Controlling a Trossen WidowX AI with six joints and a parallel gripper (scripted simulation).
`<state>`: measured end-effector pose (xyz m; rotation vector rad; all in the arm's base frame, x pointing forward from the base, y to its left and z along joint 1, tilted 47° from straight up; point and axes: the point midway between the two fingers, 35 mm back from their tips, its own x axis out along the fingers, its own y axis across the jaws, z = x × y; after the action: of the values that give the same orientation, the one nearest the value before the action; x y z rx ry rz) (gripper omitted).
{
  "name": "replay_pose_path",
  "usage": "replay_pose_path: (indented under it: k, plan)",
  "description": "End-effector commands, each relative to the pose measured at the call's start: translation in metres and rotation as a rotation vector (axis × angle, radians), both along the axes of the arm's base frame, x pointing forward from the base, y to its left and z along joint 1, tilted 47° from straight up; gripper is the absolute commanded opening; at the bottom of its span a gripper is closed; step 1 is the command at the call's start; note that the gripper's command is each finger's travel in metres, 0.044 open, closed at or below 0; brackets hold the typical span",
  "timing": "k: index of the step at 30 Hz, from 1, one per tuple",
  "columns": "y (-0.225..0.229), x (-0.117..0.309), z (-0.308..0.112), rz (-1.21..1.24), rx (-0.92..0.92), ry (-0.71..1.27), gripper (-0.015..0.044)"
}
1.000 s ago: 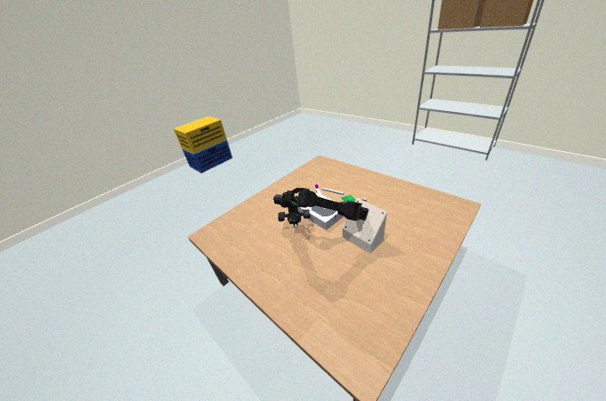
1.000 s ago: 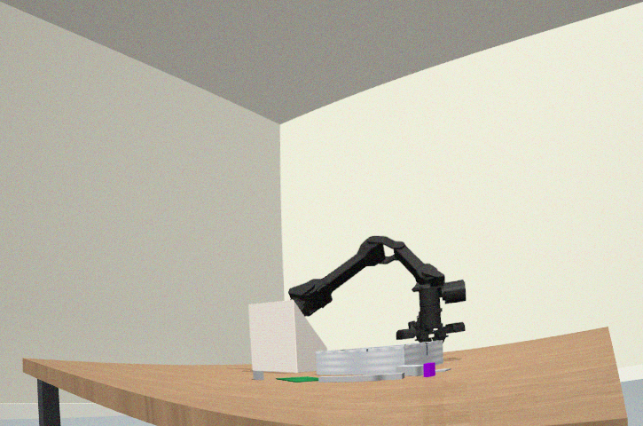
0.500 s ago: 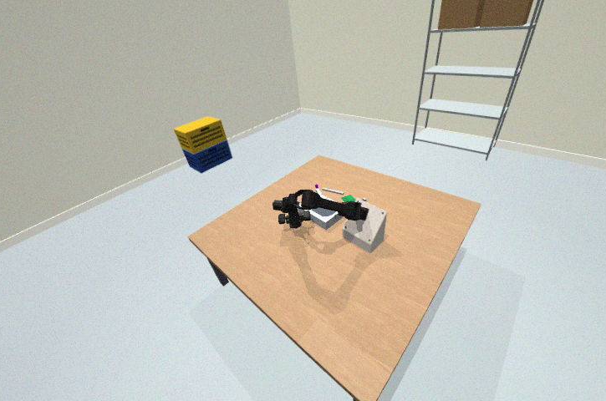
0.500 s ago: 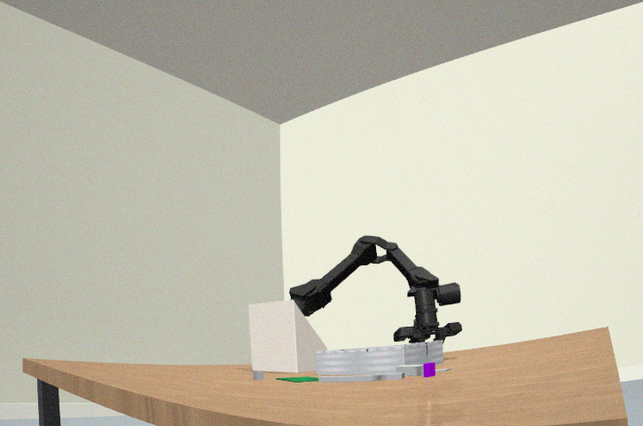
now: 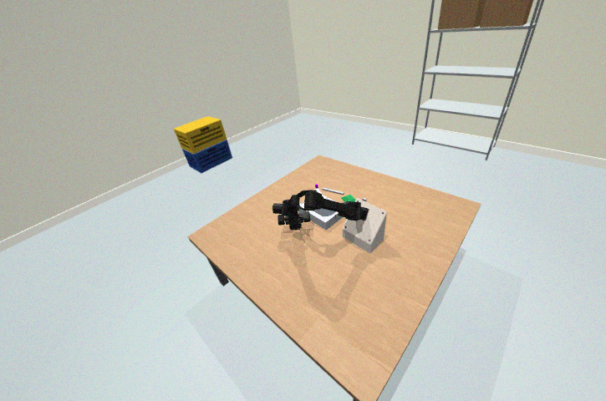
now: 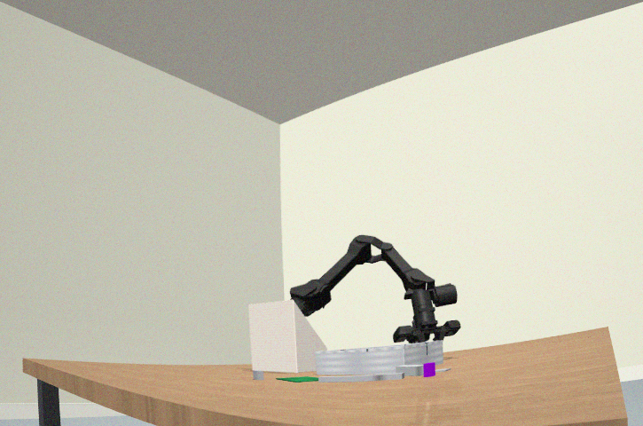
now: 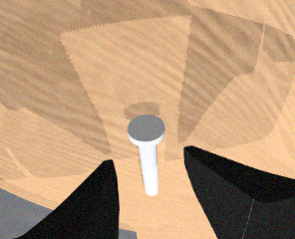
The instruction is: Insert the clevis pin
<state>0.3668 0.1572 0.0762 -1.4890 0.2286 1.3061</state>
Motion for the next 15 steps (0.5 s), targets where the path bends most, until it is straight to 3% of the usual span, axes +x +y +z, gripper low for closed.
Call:
replay_pose_path:
  k: [1, 15]
  plan:
    - [0.0023, 0.0006, -0.0023, -0.007, -0.003, -0.003, 0.0160]
    - [0.0052, 0.0011, -0.0050, -0.007, -0.003, -0.003, 0.0160]
